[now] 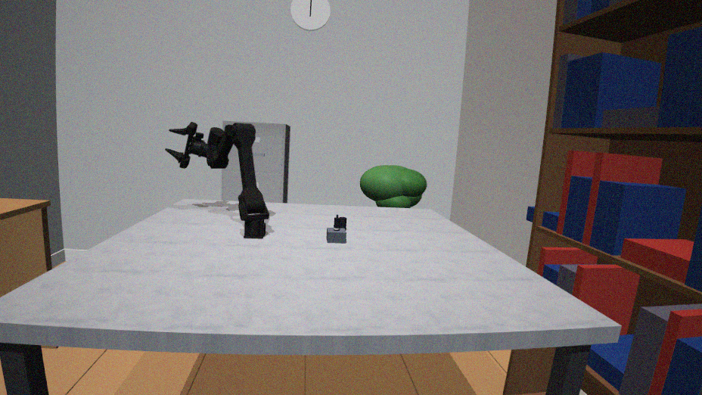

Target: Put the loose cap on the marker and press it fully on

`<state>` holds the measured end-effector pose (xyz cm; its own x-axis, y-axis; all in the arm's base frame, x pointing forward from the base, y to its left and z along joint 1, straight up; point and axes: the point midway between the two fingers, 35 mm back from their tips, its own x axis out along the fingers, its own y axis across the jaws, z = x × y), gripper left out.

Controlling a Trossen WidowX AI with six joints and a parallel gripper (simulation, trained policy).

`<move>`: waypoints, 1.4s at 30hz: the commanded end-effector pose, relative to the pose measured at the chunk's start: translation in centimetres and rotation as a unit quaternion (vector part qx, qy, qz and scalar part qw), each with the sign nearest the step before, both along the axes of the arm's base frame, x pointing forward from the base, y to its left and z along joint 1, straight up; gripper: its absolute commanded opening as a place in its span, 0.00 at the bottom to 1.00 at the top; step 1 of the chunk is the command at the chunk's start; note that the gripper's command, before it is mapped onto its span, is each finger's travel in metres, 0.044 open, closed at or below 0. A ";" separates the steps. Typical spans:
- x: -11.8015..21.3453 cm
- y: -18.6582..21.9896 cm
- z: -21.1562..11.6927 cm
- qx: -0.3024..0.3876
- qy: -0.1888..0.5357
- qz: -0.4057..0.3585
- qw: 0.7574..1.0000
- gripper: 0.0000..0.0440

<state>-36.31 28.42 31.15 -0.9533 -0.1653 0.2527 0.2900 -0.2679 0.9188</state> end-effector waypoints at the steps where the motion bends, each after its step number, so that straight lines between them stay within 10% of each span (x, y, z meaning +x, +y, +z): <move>1: 0.0 0.1 0.0 -0.002 -0.003 -0.002 1.000 0.85; 8: 0.6 1.5 -0.2 -0.011 -0.022 -0.024 0.999 0.50; 42: 5.6 7.0 -0.7 -0.074 -0.126 -0.109 0.983 0.72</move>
<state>-31.31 35.04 30.30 -0.9979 0.0602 0.0242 0.0142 -0.1603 0.9870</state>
